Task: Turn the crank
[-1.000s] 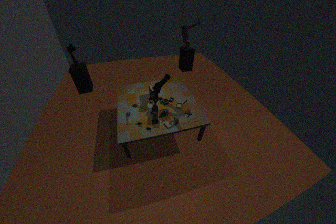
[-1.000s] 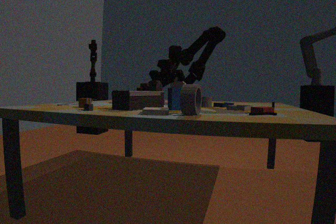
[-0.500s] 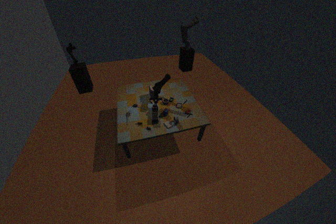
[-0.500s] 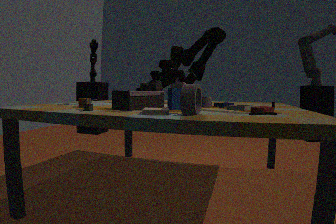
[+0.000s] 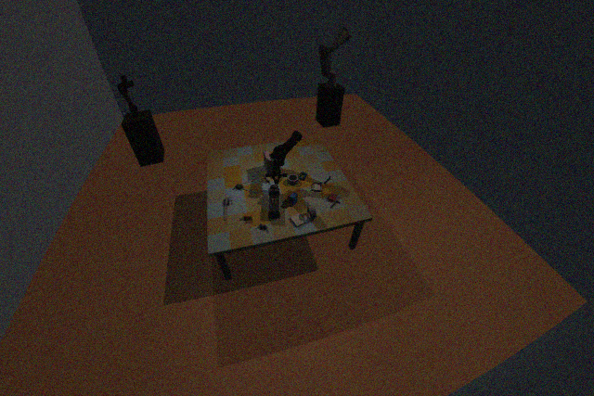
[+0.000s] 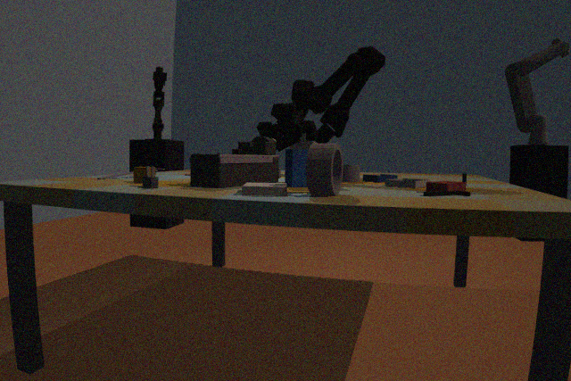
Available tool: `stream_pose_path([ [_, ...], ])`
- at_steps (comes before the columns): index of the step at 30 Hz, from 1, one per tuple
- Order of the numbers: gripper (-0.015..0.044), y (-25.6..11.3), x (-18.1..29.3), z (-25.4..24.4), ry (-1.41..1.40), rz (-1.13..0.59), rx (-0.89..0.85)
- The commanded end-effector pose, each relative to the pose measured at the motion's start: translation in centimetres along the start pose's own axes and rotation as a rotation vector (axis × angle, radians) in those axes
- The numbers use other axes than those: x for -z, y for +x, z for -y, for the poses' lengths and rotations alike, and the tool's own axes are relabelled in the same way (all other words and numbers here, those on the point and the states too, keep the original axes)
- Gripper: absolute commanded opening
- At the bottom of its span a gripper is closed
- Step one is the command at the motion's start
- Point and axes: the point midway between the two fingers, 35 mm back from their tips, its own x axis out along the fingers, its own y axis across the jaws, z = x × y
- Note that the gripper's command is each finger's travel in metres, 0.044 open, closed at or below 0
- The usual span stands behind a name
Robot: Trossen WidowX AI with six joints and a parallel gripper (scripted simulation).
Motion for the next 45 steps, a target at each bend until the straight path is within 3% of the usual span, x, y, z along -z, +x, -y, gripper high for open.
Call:
stream_pose_path([
  [1, 0.0000, 0.4, 0.4, -0.7, -0.014, -0.009, -0.015],
  [24, 0.0000, 2.5, 2.6, -1.0, -0.013, -0.010, -0.016],
  [45, 0.0000, 3.9, 4.1, 1.7, -0.013, -0.010, -0.015],
])
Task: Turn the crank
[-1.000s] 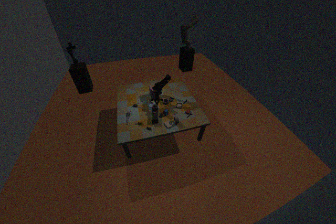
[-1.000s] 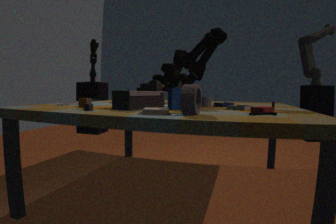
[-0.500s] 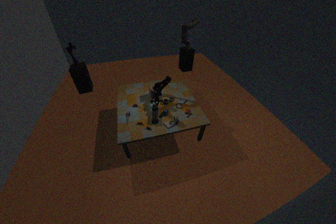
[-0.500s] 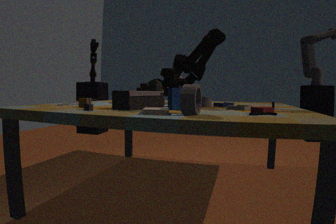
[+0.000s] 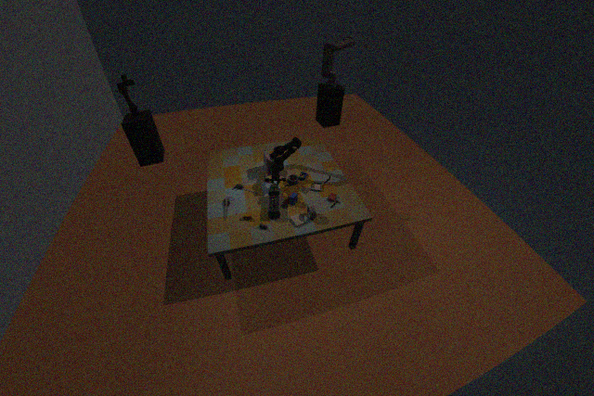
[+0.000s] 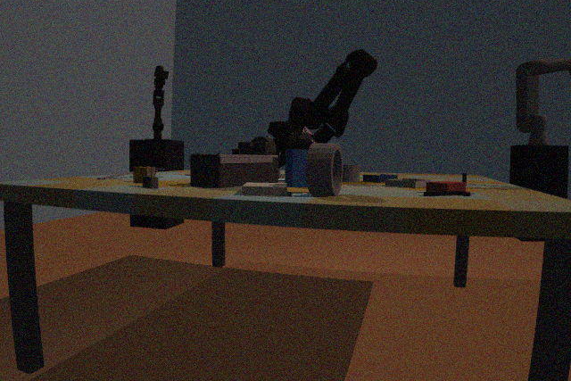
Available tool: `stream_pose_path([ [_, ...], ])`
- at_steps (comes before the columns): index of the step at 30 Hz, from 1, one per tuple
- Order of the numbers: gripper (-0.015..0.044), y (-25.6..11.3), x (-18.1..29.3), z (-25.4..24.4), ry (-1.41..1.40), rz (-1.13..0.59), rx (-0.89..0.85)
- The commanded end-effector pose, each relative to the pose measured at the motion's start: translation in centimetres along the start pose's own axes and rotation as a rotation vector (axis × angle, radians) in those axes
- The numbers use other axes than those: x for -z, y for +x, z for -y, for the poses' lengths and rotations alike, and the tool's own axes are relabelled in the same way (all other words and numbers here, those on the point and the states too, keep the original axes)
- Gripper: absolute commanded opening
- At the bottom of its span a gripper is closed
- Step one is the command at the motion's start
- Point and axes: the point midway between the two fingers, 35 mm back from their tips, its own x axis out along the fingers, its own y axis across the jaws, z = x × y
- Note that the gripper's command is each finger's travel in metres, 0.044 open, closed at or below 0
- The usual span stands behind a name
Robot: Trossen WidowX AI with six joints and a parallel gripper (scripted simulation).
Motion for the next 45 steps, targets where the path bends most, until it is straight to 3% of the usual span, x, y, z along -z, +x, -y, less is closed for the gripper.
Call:
stream_pose_path([
  [1, 0.0000, 0.2, 0.2, 0.8, 0.001, -0.003, 0.011],
  [45, 0.0000, -1.3, -1.2, 3.9, -0.001, -0.002, 0.013],
])
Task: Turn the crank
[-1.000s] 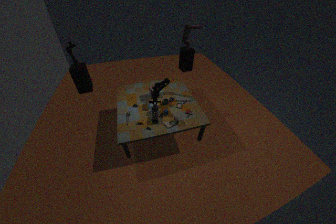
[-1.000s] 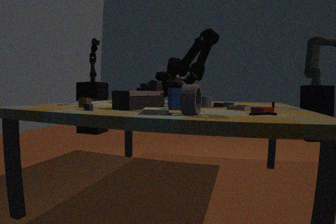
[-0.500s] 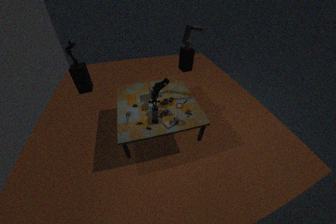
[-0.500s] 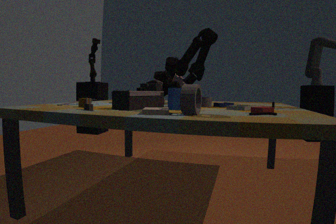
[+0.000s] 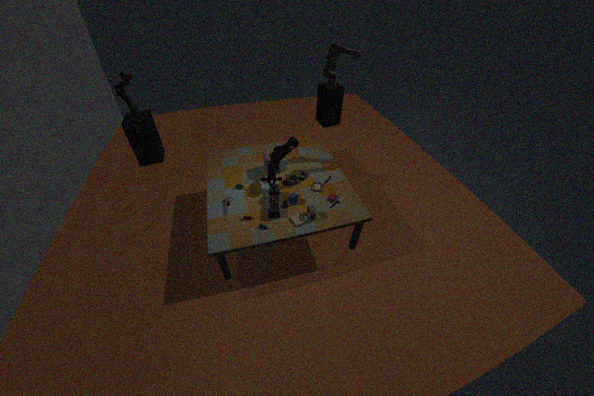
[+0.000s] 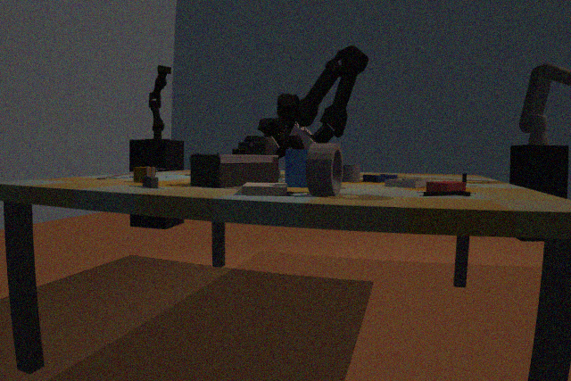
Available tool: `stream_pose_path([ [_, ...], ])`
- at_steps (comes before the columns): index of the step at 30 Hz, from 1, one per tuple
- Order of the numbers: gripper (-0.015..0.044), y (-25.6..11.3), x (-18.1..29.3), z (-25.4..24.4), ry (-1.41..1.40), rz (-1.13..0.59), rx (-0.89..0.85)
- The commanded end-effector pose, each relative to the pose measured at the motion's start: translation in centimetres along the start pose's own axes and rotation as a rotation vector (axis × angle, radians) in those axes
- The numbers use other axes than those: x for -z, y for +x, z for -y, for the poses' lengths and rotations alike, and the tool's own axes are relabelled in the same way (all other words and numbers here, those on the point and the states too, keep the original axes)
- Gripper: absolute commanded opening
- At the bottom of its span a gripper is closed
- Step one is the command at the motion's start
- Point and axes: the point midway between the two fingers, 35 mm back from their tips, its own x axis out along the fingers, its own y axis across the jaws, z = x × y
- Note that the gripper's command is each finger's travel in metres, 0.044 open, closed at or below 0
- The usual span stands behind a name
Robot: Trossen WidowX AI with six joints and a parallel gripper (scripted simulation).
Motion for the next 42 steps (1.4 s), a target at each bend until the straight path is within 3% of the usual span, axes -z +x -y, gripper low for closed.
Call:
stream_pose_path([
  [1, 0.0000, -0.6, -0.5, 0.6, 0.010, 0.008, 0.009],
  [42, 0.0000, -3.6, -3.7, -3.0, 0.009, 0.008, 0.009],
])
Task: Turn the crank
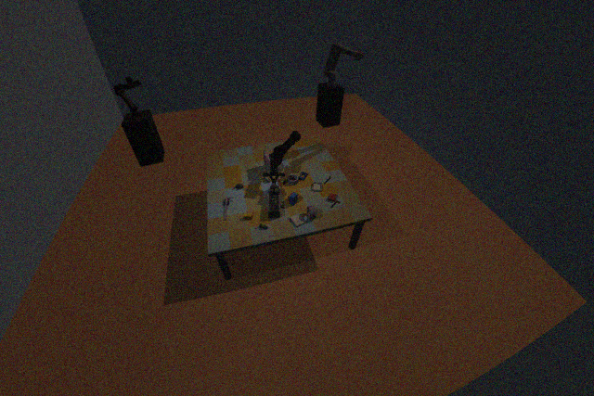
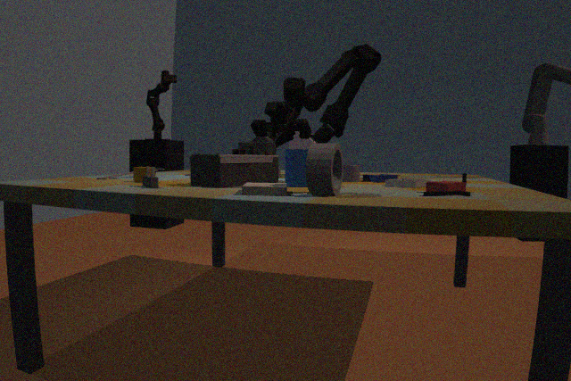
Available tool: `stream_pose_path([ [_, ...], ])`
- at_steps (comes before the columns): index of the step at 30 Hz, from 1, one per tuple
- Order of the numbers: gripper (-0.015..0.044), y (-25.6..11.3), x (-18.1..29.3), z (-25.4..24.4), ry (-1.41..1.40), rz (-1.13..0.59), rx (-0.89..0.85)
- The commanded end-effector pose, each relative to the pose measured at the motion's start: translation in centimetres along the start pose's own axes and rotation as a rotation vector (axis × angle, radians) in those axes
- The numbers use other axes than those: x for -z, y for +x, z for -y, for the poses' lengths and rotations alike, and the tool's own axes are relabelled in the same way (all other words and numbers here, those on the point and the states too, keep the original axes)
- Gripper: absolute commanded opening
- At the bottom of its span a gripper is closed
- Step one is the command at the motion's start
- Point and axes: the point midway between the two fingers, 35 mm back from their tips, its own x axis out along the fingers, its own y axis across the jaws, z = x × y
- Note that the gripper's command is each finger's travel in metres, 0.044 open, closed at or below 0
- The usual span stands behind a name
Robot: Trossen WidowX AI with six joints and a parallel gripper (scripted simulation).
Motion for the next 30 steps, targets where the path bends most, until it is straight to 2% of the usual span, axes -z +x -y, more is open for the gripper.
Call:
stream_pose_path([
  [1, 0.0000, -0.1, -0.1, -0.9, -0.006, 0.001, -0.016],
  [30, 0.0000, 0.5, 0.5, -2.5, -0.005, 0.001, -0.017],
])
